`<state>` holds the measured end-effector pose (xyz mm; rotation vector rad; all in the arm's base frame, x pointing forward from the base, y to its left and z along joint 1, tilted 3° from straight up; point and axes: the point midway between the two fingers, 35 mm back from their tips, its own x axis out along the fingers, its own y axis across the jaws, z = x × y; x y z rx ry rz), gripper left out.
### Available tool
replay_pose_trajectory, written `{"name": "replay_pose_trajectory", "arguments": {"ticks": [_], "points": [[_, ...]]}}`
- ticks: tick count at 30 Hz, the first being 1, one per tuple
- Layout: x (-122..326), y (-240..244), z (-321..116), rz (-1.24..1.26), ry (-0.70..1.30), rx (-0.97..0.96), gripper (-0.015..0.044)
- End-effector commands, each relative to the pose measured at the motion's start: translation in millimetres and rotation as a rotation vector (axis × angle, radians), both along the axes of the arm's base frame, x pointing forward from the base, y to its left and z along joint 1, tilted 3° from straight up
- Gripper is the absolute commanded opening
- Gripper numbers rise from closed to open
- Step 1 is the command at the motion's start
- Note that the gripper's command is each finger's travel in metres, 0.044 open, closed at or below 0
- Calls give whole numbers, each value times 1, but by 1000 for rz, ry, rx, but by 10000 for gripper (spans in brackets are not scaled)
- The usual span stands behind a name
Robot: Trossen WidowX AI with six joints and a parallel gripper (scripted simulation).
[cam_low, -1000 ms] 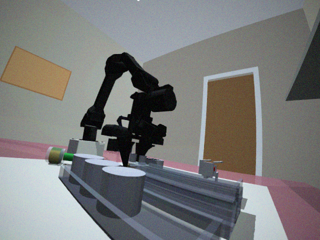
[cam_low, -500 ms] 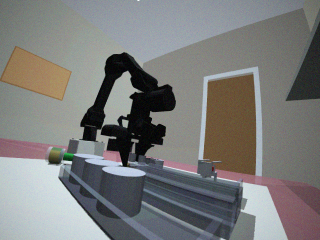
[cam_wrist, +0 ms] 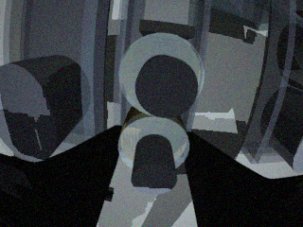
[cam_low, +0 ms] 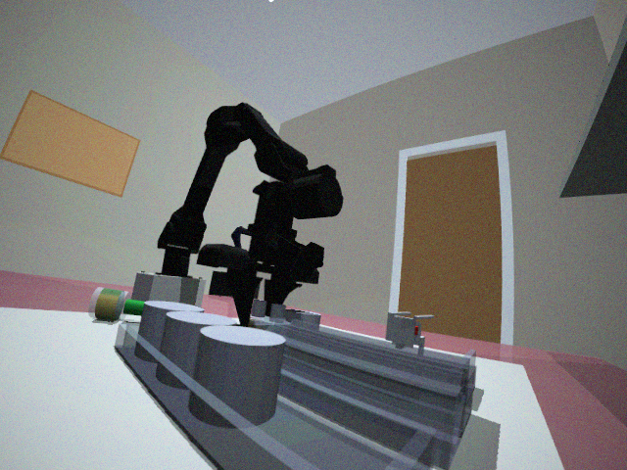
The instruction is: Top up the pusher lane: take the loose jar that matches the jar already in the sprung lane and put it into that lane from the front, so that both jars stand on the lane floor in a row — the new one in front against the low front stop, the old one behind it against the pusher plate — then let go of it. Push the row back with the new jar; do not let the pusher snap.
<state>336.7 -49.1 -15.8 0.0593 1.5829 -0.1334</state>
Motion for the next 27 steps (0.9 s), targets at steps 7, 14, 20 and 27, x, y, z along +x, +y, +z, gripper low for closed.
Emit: {"name": "replay_pose_trajectory", "arguments": {"ticks": [7, 14, 20, 27], "points": [[0, 0, 0, 2, 1, 2, 263], [0, 0, 10, 2, 1, 2, 284], [0, 1, 20, 2, 1, 2, 284], [-10, 2, 21, 2, 1, 2, 284]]}}
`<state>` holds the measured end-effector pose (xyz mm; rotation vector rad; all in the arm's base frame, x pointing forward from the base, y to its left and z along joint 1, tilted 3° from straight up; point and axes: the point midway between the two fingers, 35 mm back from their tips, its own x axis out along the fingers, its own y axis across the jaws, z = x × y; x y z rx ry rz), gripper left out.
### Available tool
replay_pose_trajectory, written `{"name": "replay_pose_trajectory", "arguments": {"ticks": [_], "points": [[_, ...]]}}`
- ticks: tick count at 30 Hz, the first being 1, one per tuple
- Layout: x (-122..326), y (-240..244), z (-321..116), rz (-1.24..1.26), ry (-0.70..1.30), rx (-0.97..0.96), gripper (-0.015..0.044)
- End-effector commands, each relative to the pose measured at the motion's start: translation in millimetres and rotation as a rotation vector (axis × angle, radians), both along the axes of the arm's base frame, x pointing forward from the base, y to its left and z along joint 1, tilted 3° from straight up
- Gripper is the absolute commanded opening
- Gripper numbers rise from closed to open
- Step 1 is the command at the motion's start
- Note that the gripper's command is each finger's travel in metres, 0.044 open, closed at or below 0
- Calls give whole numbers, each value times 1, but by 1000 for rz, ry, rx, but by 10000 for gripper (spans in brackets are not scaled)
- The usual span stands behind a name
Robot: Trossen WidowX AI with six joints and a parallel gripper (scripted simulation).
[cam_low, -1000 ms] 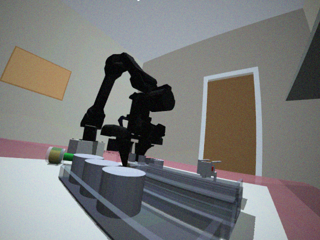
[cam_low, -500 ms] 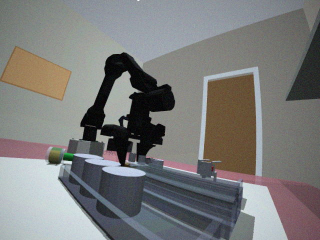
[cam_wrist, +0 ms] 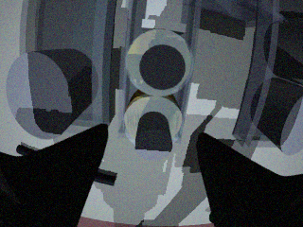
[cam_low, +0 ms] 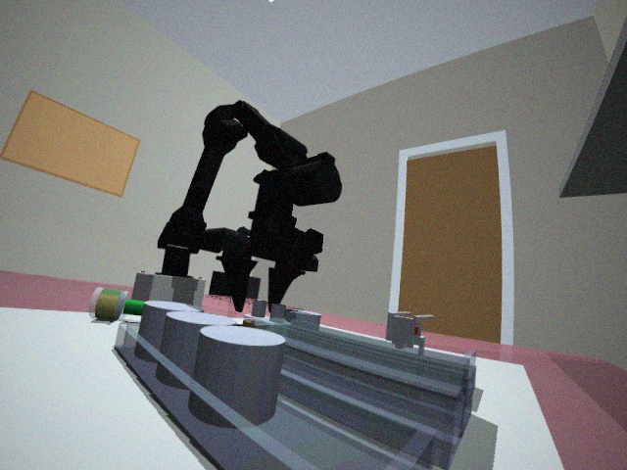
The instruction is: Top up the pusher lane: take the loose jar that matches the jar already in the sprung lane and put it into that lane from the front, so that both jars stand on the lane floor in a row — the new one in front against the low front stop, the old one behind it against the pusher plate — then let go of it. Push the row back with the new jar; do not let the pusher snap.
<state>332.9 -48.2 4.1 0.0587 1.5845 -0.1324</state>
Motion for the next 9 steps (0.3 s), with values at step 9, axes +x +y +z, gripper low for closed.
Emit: {"name": "replay_pose_trajectory", "arguments": {"ticks": [9], "points": [[-37, 5, 3, 1, 2, 2, 284]]}}
